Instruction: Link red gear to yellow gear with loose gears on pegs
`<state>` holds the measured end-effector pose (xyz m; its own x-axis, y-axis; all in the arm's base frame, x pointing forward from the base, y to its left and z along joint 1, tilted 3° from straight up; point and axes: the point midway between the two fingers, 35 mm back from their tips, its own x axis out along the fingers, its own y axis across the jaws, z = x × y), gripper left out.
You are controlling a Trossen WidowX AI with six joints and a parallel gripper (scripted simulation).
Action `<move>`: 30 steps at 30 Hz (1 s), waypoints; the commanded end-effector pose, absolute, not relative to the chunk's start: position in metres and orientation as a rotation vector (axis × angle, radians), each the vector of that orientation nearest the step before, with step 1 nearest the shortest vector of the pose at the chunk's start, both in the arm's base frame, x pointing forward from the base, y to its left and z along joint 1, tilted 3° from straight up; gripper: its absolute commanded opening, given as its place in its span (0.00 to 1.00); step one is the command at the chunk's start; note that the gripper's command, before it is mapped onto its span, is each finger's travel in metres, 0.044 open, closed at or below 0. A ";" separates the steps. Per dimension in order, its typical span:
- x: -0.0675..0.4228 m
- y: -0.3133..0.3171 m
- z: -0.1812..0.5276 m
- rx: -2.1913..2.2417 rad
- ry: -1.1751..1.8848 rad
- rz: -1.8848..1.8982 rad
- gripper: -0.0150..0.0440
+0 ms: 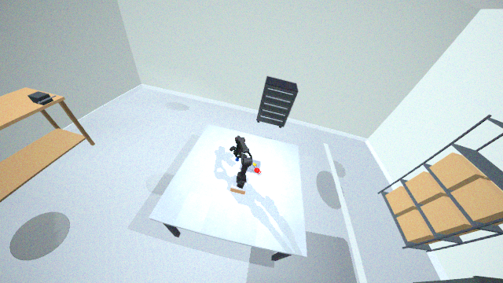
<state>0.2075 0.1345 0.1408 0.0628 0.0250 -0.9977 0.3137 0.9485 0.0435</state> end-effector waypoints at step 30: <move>0.251 0.090 0.117 0.288 1.515 -0.247 0.25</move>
